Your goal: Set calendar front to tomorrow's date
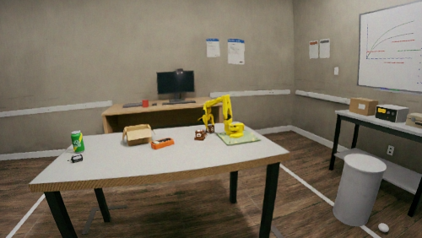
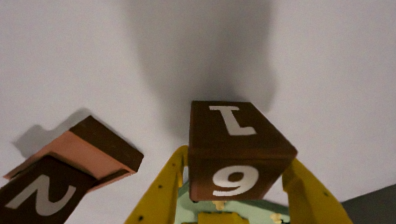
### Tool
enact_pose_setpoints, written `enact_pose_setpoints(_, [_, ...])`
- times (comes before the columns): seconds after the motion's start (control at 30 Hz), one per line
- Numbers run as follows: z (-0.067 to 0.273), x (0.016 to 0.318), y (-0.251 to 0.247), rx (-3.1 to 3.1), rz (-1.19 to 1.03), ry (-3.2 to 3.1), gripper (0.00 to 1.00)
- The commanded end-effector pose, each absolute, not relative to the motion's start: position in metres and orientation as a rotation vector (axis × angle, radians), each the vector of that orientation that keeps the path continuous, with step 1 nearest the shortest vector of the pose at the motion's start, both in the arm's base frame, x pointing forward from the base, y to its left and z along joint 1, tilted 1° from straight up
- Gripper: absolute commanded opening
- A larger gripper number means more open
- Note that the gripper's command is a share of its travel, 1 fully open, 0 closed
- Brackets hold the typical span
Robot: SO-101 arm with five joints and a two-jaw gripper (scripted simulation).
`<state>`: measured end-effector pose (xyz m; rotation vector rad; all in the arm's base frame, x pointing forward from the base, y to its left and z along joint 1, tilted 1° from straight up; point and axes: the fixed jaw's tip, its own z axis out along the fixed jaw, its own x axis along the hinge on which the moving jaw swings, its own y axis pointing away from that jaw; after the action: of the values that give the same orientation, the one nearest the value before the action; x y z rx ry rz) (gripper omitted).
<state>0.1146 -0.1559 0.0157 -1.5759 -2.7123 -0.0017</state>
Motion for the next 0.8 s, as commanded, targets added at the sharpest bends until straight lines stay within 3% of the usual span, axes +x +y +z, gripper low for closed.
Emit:
enact_pose_setpoints(0.0, [0.012, 0.112, -0.154, -1.585, -0.015, -2.690, 0.36])
enact_pose_setpoints(0.77, [0.068, 0.114, -0.156, -1.585, -0.015, -2.690, 0.36])
